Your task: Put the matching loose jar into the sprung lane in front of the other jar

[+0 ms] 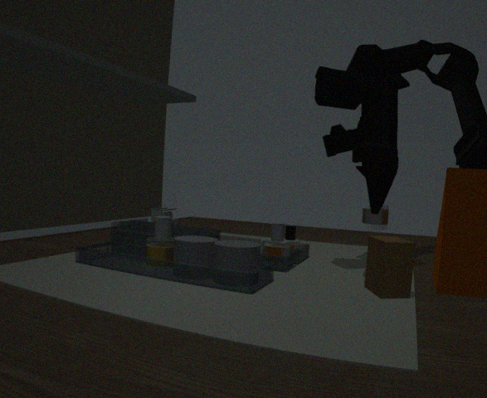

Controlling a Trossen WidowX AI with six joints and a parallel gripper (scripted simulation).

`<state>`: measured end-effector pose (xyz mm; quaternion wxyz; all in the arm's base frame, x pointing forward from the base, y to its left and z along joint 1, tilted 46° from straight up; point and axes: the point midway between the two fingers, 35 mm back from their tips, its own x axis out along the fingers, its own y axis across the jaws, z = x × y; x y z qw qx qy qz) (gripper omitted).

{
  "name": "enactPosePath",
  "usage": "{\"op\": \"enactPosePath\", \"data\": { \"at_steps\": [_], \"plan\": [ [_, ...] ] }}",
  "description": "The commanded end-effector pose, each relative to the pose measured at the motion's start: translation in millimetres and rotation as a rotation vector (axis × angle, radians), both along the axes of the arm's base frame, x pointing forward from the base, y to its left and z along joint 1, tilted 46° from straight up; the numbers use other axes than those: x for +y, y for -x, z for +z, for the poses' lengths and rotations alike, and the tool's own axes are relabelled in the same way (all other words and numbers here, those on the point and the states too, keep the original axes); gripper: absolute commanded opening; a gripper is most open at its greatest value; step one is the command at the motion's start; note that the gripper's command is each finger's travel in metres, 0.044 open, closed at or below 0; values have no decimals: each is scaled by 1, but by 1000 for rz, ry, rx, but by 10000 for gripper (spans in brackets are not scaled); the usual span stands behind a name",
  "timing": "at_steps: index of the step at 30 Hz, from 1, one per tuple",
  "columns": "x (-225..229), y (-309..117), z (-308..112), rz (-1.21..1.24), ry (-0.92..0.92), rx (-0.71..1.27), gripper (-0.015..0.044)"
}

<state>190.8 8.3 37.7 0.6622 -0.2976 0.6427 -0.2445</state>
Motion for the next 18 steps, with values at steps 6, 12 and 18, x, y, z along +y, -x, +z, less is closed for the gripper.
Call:
{"op": "enactPosePath", "data": {
  "at_steps": [6, 12, 18],
  "plan": [
    [21, 2, 25, -5, -1, -12, 0],
    [25, -21, 14, -5, -5, -14, 0],
    [27, -47, -1, -6, -6, -17, 0]
  ]
}}
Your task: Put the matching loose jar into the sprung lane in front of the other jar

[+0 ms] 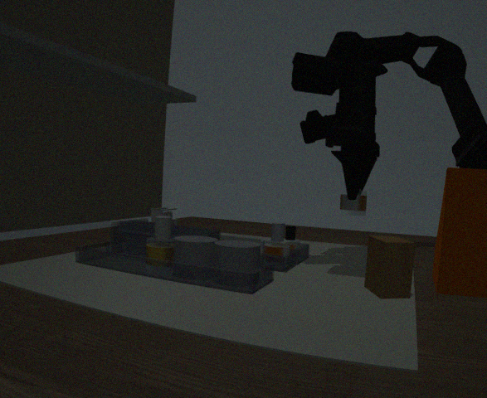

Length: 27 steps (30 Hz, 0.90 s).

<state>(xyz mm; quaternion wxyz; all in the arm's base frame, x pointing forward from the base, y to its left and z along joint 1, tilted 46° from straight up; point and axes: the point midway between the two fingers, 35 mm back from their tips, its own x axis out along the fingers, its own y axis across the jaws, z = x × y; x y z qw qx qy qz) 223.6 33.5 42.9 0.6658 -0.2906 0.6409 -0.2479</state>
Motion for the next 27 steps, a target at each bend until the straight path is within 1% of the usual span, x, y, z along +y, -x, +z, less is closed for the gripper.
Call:
{"op": "enactPosePath", "data": {
  "at_steps": [1, 13, 27],
  "plan": [
    [2, -18, -9, 5, 0, -5, 0],
    [-4, -66, -43, 1, 4, -11, 0],
    [-22, -68, -61, 1, 6, -11, 0]
  ]
}}
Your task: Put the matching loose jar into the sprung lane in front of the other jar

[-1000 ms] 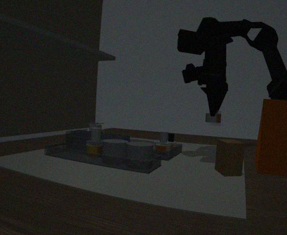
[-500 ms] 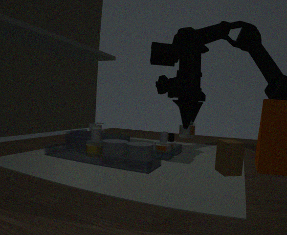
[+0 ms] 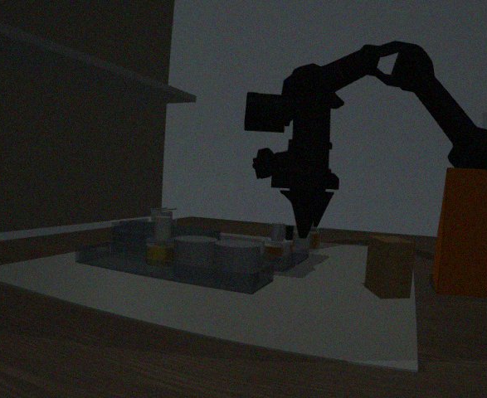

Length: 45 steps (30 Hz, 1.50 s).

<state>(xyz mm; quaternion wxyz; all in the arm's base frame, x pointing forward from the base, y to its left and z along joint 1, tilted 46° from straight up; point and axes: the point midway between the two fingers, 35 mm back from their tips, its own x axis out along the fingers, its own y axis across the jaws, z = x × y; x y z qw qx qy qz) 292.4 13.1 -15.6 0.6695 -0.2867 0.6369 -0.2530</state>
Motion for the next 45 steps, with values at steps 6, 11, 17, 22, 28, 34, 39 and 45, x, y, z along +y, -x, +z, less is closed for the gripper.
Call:
{"op": "enactPosePath", "data": {
  "at_steps": [6, 11, 17, 22, 28, 34, 39, 45],
  "plan": [
    [-1, -1, -3, 9, 4, 4, 0],
    [-1, -3, -3, 9, 4, 4, 0],
    [-1, -5, -3, 9, 4, 4, 0],
    [-1, -7, -3, 9, 4, 4, 0],
    [-1, -9, -3, 9, 4, 3, 0],
    [-1, -11, -3, 9, 4, 3, 0],
    [-1, -13, -3, 9, 4, 3, 0],
    [0, -15, -3, 9, 4, 3, 0]
  ]
}}
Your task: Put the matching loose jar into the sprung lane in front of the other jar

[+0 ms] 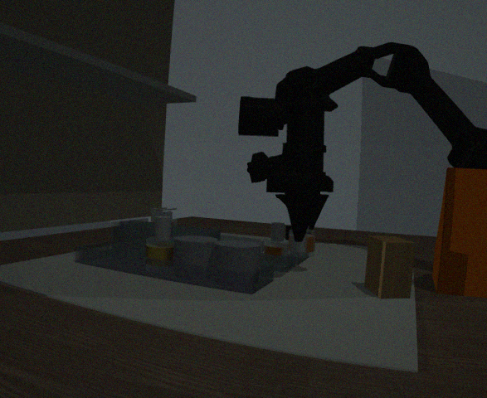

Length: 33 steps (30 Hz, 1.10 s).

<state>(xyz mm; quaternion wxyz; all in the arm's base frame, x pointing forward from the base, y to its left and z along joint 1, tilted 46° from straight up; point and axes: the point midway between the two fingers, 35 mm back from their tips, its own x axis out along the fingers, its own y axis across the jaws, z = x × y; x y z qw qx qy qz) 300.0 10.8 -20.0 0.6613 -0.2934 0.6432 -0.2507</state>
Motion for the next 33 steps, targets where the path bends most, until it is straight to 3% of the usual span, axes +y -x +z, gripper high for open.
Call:
{"op": "enactPosePath", "data": {
  "at_steps": [1, 33],
  "plan": [
    [2, -8, 2, 5, -3, -21, 0],
    [3, -20, 2, 5, -3, -21, 0]
  ]
}}
